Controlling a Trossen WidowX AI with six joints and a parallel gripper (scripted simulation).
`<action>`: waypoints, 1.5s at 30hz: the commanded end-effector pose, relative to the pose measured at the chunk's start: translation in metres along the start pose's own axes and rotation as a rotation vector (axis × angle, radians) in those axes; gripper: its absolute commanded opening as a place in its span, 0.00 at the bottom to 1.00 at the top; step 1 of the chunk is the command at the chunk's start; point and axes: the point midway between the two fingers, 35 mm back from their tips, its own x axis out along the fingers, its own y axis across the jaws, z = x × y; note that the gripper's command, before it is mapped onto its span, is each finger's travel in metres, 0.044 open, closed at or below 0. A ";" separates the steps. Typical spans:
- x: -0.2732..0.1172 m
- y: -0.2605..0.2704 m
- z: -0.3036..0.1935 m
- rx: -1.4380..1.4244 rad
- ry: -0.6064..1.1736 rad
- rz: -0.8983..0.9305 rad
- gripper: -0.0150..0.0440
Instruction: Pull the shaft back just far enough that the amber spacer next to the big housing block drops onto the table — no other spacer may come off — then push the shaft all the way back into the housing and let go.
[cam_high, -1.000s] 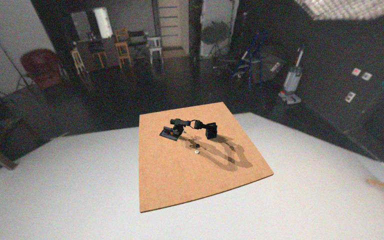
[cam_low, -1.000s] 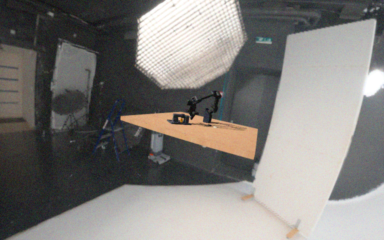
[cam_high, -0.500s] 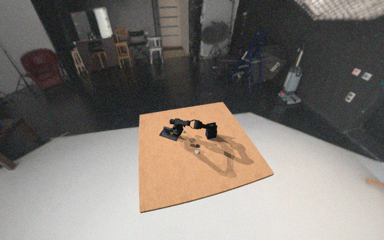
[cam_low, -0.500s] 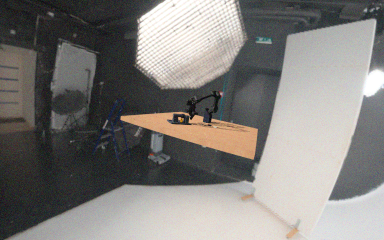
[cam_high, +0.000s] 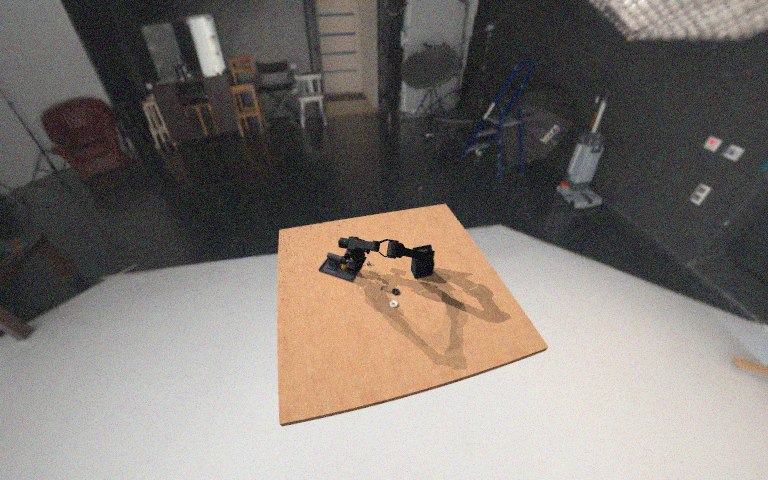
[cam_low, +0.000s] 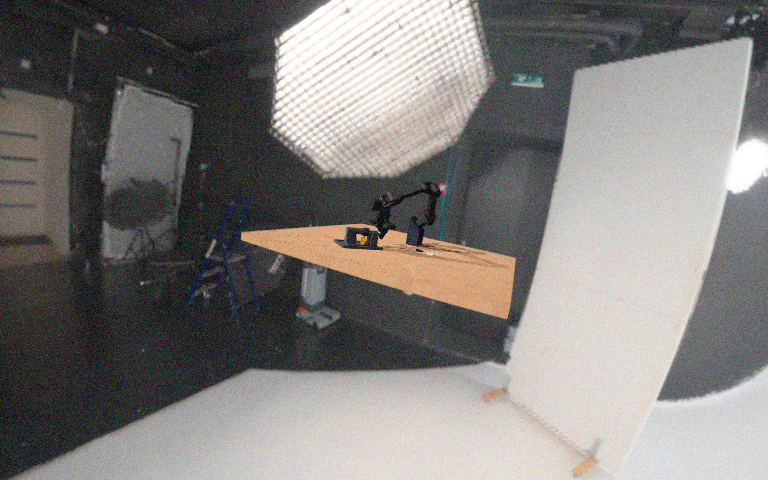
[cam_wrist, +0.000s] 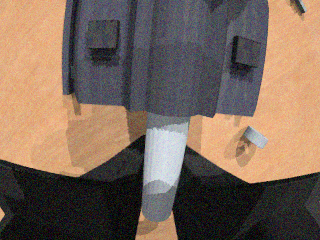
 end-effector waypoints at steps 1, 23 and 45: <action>-0.001 0.000 0.004 -0.004 -0.009 -0.006 0.25; -0.001 0.000 0.012 -0.004 -0.009 -0.006 0.25; -0.002 0.000 0.018 -0.004 -0.010 -0.006 0.25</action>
